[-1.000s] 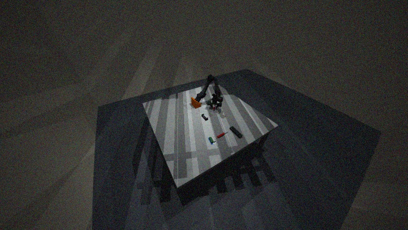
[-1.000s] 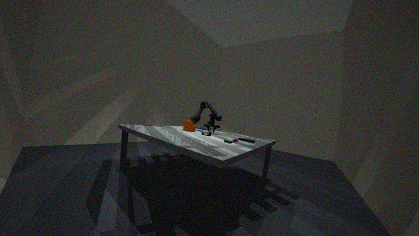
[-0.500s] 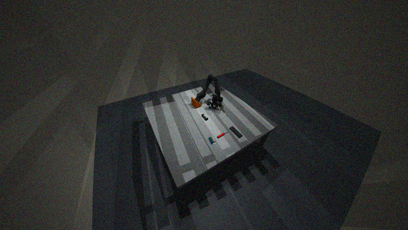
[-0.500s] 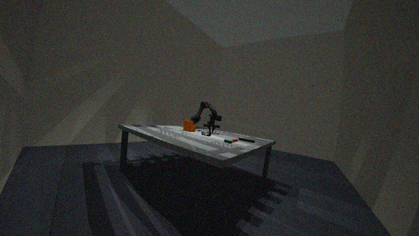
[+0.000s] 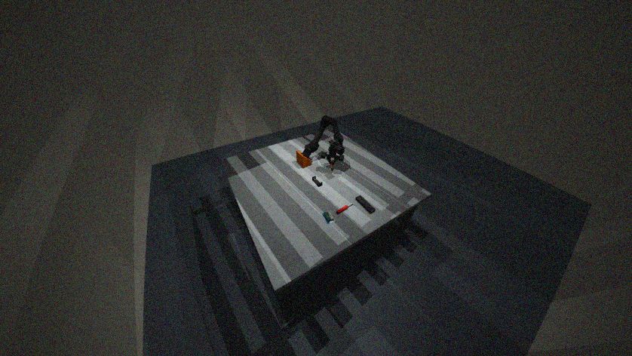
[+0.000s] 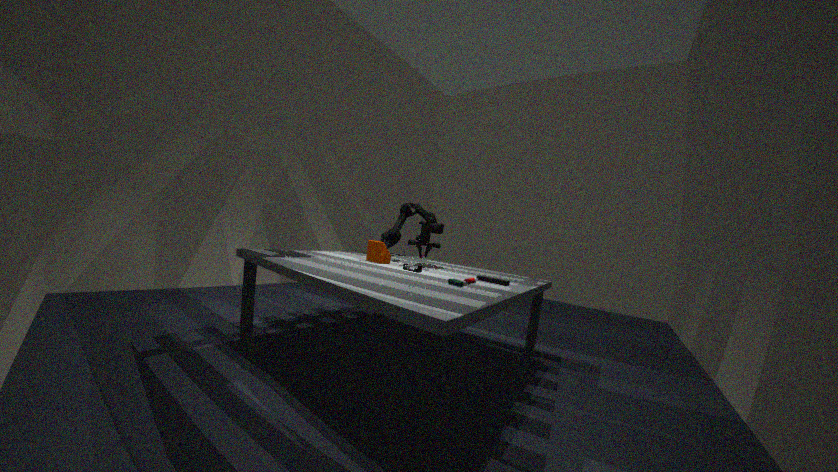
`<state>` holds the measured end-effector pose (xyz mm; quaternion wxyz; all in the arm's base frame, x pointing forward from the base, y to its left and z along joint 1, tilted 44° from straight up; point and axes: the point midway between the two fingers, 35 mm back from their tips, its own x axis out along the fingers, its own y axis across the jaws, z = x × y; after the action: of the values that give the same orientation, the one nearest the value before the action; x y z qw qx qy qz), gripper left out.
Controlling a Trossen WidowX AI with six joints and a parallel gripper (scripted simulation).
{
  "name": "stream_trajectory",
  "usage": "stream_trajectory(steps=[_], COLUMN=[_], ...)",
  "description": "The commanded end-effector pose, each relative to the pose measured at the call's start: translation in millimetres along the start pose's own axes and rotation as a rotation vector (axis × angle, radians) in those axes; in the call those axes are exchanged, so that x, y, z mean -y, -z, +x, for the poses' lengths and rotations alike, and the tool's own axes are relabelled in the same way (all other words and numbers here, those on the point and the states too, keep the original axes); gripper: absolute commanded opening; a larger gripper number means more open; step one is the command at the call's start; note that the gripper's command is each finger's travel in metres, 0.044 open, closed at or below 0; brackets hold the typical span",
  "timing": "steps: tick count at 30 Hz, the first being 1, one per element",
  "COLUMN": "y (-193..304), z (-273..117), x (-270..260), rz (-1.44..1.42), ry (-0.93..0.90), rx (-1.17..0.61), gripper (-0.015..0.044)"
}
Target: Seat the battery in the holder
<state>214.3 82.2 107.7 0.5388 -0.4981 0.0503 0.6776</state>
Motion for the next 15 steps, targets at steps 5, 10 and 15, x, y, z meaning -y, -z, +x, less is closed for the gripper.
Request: stream_trajectory(steps=[5, 10, 15], y=[39.7, 70.7, 101.0], z=[-11.0, -15.9, -20.3], x=[1.0, -3.7, -12.4], rz=[0.418, 0.764, 1.102], ry=[0.005, 0.005, 0.008], rx=[-0.021, -0.031, -0.037], gripper=[0.0071, 0.0071, 0.0071])
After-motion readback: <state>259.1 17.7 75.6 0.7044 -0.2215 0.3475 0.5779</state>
